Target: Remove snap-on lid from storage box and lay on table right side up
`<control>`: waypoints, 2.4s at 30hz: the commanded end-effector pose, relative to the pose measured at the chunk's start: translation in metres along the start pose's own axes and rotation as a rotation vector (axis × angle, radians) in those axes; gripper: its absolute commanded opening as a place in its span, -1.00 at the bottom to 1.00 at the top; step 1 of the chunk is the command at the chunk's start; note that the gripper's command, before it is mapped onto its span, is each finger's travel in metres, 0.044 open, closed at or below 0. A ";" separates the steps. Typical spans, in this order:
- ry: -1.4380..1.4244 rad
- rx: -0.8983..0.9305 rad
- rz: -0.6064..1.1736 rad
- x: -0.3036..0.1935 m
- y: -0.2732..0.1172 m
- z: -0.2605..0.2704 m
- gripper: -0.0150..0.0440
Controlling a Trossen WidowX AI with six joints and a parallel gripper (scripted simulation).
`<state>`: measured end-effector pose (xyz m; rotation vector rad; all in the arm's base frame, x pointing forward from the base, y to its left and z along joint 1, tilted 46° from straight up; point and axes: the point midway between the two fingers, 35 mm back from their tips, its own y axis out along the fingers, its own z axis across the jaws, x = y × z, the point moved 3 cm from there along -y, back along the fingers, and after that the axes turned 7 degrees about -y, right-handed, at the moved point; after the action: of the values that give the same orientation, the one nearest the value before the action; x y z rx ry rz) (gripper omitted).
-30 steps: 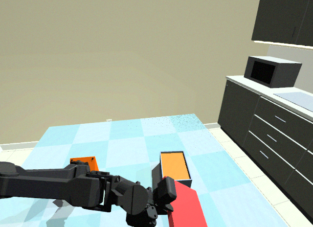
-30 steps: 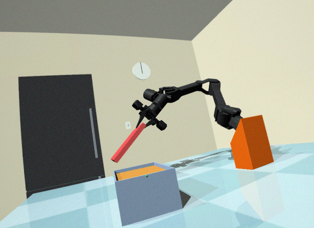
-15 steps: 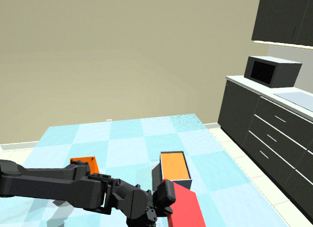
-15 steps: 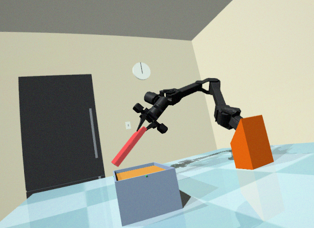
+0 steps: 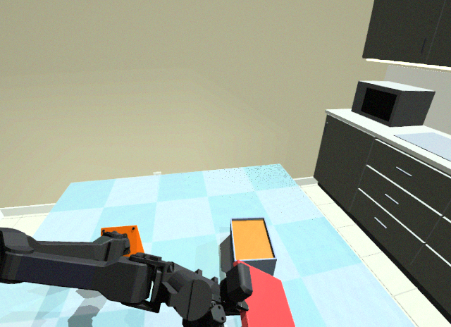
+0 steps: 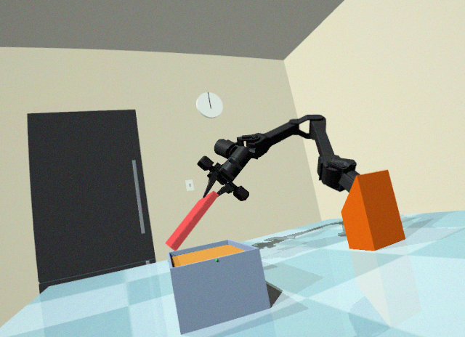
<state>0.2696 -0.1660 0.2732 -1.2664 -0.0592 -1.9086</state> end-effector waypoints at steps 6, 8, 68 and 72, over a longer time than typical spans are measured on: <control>-0.002 0.013 0.001 0.000 0.004 -0.003 -0.49; -0.002 0.013 0.000 0.000 0.005 -0.004 -0.49; -0.003 0.013 -0.002 -0.005 0.036 -0.040 -0.49; -0.004 0.013 -0.002 -0.005 0.038 -0.043 -0.49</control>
<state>0.2623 -0.2067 0.2343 -1.2673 -0.0620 -1.9102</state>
